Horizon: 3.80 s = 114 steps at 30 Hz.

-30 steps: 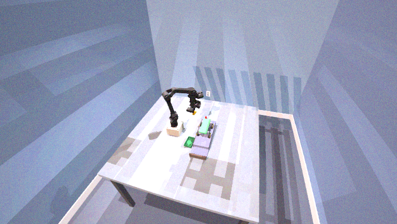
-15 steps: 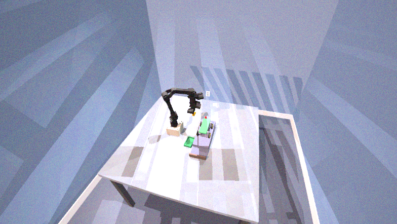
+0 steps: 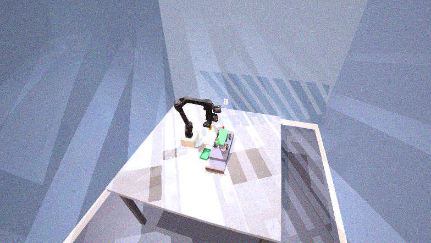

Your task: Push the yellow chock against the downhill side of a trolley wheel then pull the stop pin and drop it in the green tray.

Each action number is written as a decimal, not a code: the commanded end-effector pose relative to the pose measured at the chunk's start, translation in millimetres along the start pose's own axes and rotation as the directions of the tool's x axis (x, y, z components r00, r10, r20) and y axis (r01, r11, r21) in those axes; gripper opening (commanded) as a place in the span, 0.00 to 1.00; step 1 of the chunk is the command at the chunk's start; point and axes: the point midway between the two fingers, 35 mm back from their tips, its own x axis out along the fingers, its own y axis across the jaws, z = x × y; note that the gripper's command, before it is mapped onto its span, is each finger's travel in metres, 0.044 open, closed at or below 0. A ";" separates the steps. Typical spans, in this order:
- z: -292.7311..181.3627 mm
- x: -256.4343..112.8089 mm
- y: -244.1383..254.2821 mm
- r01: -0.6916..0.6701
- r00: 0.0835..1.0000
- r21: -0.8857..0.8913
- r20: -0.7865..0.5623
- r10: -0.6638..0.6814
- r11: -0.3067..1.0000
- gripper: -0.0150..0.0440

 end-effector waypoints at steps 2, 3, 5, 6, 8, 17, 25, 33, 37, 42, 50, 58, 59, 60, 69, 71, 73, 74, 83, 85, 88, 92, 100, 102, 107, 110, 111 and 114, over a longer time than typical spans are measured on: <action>3.7 0.9 -16.1 0.007 1.000 -0.003 0.003 -0.006 1.000 0.25; 4.6 1.1 -19.5 0.007 1.000 -0.003 0.003 -0.007 1.000 0.25; 6.4 1.5 -26.3 0.007 1.000 -0.003 0.004 -0.007 1.000 0.25; 7.3 1.7 -29.7 0.008 1.000 -0.003 0.004 -0.008 1.000 0.25; 9.0 2.1 -36.5 0.008 1.000 -0.003 0.004 -0.008 1.000 0.25; 16.4 3.8 -67.2 0.011 1.000 -0.003 0.005 -0.011 1.000 0.25; 22.5 5.3 -94.7 0.013 1.000 -0.003 0.005 -0.013 1.000 0.25; 28.0 7.3 -122.2 0.016 1.000 -0.003 0.006 -0.016 1.000 0.25; 30.7 8.4 -135.9 0.017 1.000 -0.003 0.006 -0.017 1.000 0.25; 34.9 9.6 -155.9 0.019 1.000 -0.003 0.006 -0.019 1.000 0.25; 41.9 11.0 -187.0 0.021 1.000 -0.003 0.007 -0.021 1.000 0.25; 50.5 11.1 -221.7 0.024 1.000 -0.002 0.007 -0.024 1.000 0.25; 51.6 11.0 -225.8 0.025 1.000 -0.002 0.007 -0.025 1.000 0.25; 52.5 10.8 -229.4 0.025 1.000 -0.002 0.007 -0.025 1.000 0.25; 53.8 10.6 -238.9 -0.082 0.997 -0.004 0.007 0.082 0.997 0.25; 53.8 10.6 -238.9 -0.082 0.997 -0.004 0.007 0.082 0.997 0.25; 56.8 11.3 -239.3 -0.082 0.997 -0.004 0.007 0.082 0.997 0.25; 59.1 11.9 -239.6 -0.082 0.997 -0.004 0.007 0.082 0.997 0.25; 83.2 16.2 -241.5 -0.082 0.997 -0.004 0.009 0.082 0.997 0.25; 83.9 16.3 -241.5 -0.082 0.997 -0.004 0.009 0.082 0.997 0.25; 83.3 20.5 -241.3 -0.082 0.997 -0.004 0.009 0.082 0.997 0.25; 83.6 34.1 -241.2 -0.081 0.997 -0.004 0.009 0.082 0.997 0.25; 84.2 54.7 -240.0 -0.082 0.997 -0.004 0.009 0.082 0.997 0.25; 84.3 60.1 -239.5 -0.082 0.997 -0.004 0.009 0.082 0.997 0.25; 84.5 73.5 -237.6 -0.082 0.997 -0.004 0.009 0.082 0.997 0.25; 84.6 80.3 -236.2 -0.082 0.997 -0.004 0.009 0.082 0.997 0.25; 84.6 80.3 -236.2 -0.082 0.997 -0.004 0.009 0.082 0.997 0.25; 84.4 79.8 -235.2 -0.082 0.997 -0.004 0.009 0.082 0.997 0.25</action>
